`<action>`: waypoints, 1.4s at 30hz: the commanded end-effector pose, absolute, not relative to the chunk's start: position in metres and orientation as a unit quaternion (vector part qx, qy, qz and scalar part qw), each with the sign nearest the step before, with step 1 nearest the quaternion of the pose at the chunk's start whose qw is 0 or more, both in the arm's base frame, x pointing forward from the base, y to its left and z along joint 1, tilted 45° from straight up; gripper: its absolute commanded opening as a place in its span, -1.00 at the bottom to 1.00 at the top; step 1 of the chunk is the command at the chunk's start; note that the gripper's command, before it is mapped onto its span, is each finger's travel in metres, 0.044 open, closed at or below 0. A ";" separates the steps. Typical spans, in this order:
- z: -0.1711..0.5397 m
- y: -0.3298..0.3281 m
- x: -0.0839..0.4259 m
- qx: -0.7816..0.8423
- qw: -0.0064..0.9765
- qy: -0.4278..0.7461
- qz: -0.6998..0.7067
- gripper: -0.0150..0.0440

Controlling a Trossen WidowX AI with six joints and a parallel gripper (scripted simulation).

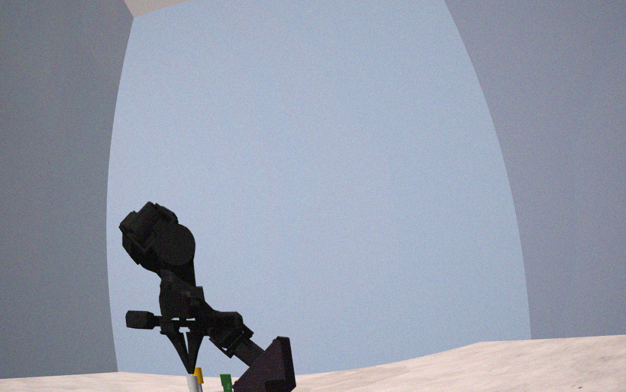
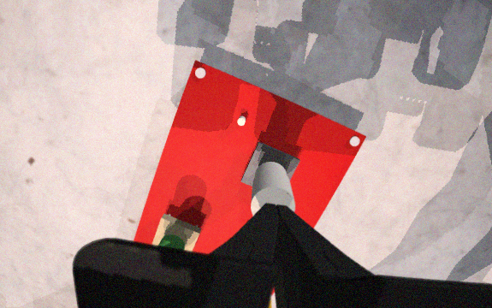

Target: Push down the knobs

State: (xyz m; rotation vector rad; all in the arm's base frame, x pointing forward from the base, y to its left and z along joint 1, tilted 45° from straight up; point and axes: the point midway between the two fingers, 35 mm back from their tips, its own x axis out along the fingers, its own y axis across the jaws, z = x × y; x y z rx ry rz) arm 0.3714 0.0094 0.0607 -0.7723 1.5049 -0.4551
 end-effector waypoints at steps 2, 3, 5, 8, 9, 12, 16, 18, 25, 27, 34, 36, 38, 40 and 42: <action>0.067 0.017 0.372 -0.338 0.643 0.657 -0.199 -0.49; 0.068 0.018 0.372 -0.338 0.643 0.657 -0.199 -0.49; 0.065 0.013 0.371 -0.339 0.641 0.659 -0.200 -0.40; 0.065 0.013 0.371 -0.339 0.641 0.659 -0.200 -0.14; 0.065 0.013 0.371 -0.339 0.641 0.659 -0.200 -0.05; 0.065 0.013 0.371 -0.339 0.641 0.659 -0.200 0.22; 0.066 0.029 0.341 -0.337 0.642 0.660 -0.196 0.58; 0.066 0.038 0.315 -0.336 0.643 0.660 -0.193 0.75; 0.062 0.048 0.221 -0.334 0.643 0.661 -0.193 1.00; 0.060 0.044 0.198 -0.337 0.641 0.661 -0.196 1.00; 0.059 0.043 0.189 -0.338 0.640 0.661 -0.197 1.00; 0.059 0.043 0.189 -0.338 0.640 0.661 -0.197 1.00; 0.059 0.043 0.189 -0.338 0.640 0.661 -0.197 1.00; 0.059 0.043 0.189 -0.338 0.640 0.661 -0.197 1.00; 0.059 0.043 0.189 -0.338 0.640 0.661 -0.197 1.00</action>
